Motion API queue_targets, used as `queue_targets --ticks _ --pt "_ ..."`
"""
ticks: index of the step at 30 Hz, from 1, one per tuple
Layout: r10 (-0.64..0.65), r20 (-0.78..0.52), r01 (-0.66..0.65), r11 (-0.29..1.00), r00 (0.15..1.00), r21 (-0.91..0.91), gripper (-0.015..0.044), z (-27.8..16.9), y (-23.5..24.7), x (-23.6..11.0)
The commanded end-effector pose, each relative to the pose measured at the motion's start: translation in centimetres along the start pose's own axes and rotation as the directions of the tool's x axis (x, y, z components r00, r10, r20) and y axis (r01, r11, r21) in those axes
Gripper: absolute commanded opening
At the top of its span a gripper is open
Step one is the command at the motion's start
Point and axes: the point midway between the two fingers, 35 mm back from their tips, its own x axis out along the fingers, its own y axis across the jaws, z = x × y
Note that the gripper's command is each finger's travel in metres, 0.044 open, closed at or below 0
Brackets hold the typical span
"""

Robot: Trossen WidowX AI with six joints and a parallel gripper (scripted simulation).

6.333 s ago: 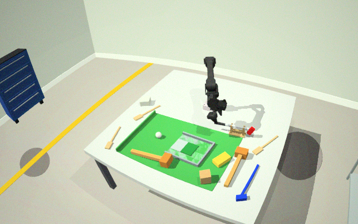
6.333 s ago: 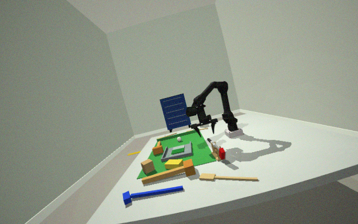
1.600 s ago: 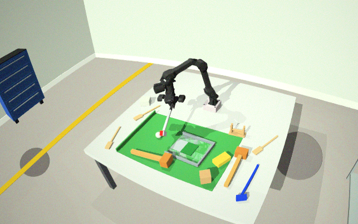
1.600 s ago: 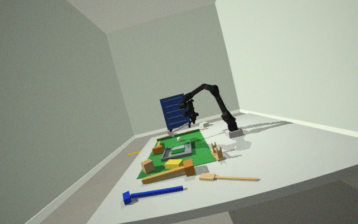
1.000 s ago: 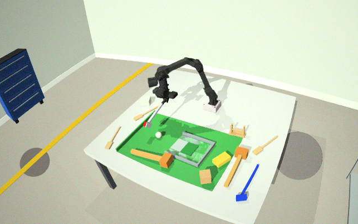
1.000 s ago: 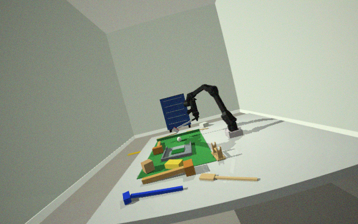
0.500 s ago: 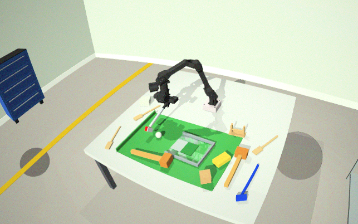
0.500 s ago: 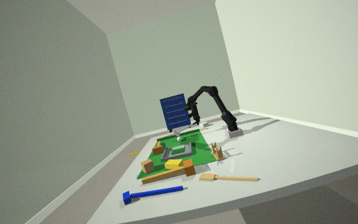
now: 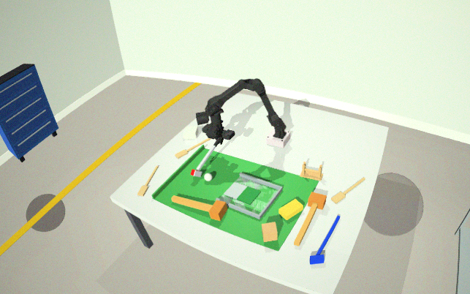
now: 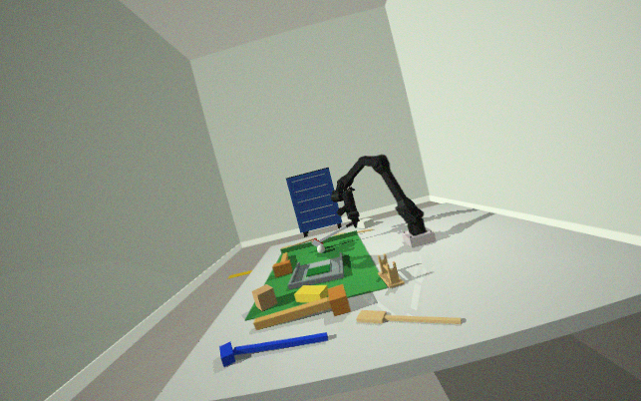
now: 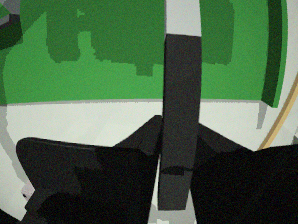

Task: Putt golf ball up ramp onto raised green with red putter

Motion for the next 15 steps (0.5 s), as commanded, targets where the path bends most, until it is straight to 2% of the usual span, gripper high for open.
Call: queue_targets --ticks 1,15 --pt "-0.002 0.002 0.002 1.000 1.000 0.005 0.0000 0.0 0.0 0.4" --pt "-0.001 0.000 0.001 1.000 1.000 0.002 0.0000 0.0 -1.1 0.2"
